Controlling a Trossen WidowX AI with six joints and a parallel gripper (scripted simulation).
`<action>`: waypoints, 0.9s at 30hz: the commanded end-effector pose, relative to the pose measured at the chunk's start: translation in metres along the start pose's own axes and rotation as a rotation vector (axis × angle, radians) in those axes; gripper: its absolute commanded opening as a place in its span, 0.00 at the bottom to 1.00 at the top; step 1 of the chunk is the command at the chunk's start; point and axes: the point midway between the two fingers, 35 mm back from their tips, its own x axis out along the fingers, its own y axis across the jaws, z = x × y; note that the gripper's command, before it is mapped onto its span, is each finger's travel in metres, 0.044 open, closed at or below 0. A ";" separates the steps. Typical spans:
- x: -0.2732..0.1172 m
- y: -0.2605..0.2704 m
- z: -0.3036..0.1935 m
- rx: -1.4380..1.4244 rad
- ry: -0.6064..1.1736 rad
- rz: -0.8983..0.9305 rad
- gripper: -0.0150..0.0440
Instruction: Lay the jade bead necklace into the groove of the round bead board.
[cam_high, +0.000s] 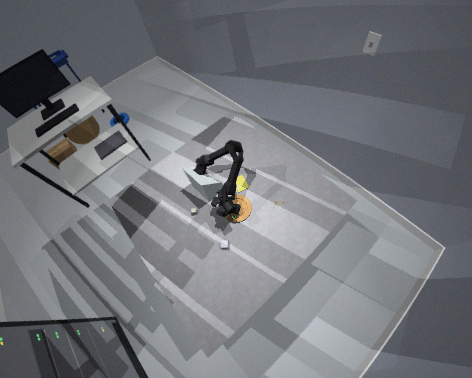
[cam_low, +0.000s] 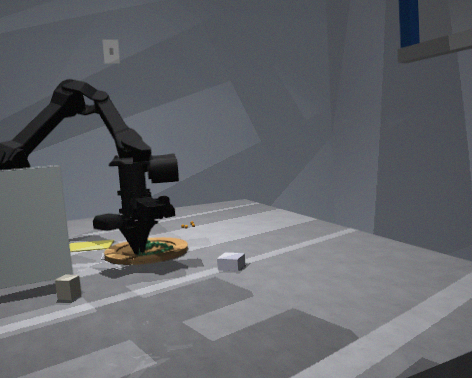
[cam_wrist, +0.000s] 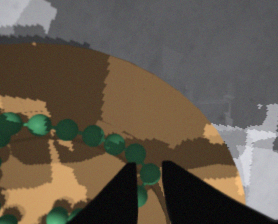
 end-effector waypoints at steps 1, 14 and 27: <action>0.000 0.001 -0.001 -0.002 0.004 0.004 0.25; 0.000 0.001 -0.001 -0.002 0.004 0.004 0.25; -0.009 -0.001 -0.002 0.007 0.011 0.005 0.25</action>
